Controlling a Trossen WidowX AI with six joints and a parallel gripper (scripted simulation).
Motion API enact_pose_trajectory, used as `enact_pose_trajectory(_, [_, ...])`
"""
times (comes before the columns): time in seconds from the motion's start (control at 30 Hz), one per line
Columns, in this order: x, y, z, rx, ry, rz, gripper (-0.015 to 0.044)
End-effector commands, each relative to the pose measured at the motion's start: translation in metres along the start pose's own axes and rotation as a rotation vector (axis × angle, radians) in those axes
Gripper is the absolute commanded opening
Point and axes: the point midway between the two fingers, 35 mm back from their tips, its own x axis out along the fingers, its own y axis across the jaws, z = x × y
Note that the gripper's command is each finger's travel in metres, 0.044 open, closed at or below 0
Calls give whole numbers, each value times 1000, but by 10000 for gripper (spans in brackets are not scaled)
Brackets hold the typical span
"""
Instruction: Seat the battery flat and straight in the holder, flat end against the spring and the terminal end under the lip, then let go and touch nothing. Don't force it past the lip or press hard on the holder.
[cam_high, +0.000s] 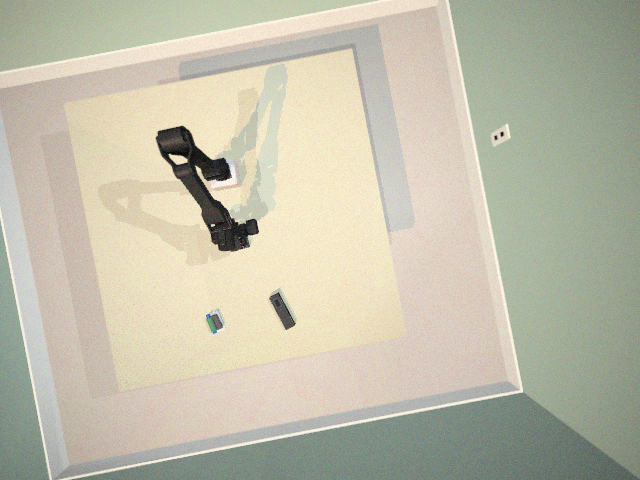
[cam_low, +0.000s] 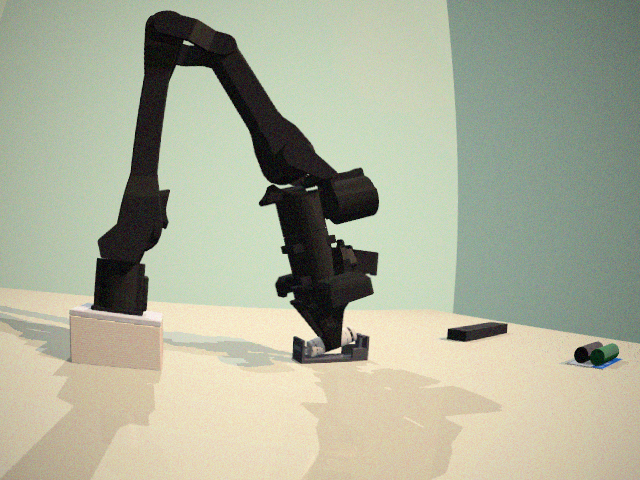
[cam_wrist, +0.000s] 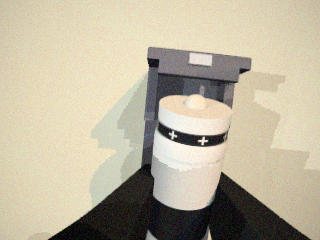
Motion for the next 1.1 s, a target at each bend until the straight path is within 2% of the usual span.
enact_pose_trajectory(0.0, [2,0,-5,-2,42,-3,78])
enact_pose_trajectory(1.07, [6,0,-1,-5,233,0,78])
